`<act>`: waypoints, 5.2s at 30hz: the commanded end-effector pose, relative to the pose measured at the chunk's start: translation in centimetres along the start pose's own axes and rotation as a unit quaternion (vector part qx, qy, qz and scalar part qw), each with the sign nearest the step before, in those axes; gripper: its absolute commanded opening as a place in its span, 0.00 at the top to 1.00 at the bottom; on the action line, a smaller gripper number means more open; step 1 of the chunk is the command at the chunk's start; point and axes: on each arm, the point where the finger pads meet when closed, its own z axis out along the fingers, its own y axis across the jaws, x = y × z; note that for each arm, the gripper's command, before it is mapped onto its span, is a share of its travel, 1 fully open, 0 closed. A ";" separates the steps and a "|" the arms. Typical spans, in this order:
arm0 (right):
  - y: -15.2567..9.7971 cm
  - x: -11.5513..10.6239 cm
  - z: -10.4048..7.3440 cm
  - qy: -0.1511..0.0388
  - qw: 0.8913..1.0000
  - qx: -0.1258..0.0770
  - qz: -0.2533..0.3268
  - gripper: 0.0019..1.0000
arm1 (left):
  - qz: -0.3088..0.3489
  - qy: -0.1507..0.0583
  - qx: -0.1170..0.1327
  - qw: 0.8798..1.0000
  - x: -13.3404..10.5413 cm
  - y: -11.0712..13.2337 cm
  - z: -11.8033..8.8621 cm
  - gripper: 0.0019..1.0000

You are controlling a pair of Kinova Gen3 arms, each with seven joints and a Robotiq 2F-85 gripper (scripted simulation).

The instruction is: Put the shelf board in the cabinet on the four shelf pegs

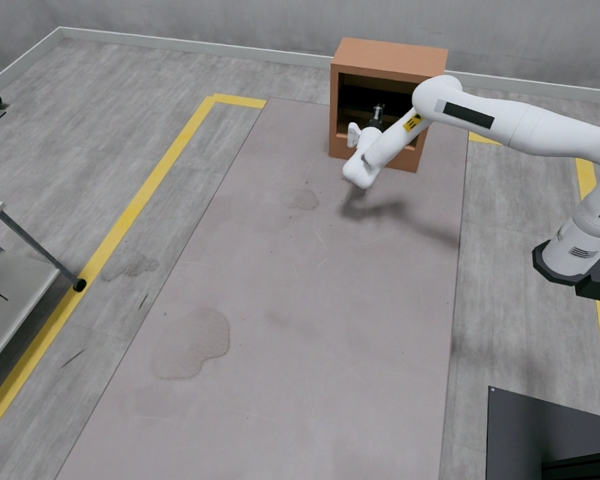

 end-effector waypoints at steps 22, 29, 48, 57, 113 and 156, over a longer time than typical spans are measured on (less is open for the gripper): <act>-4.3 0.1 0.0 0.000 1.000 -0.001 0.001 0.81 | 0.000 -0.001 0.000 1.000 0.0 0.0 -0.1 0.00; -5.4 0.1 0.0 0.000 1.000 -0.001 0.001 0.81 | 0.000 -0.001 0.000 1.000 0.0 0.0 -0.1 0.00; -6.0 0.1 0.0 0.000 1.000 -0.001 0.001 0.81 | 0.000 -0.001 0.000 1.000 0.0 0.0 -0.1 0.00; -6.0 0.1 0.0 0.000 1.000 -0.001 0.001 0.81 | 0.000 -0.001 0.000 1.000 0.0 0.0 -0.1 0.00; -6.0 0.1 0.0 0.000 1.000 -0.001 0.001 0.57 | 0.000 -0.001 0.000 1.000 0.0 0.0 -0.1 0.00; -6.0 0.1 -7.9 0.000 1.000 -0.001 0.001 0.57 | 0.000 -0.001 0.000 1.000 0.0 0.0 -0.1 0.00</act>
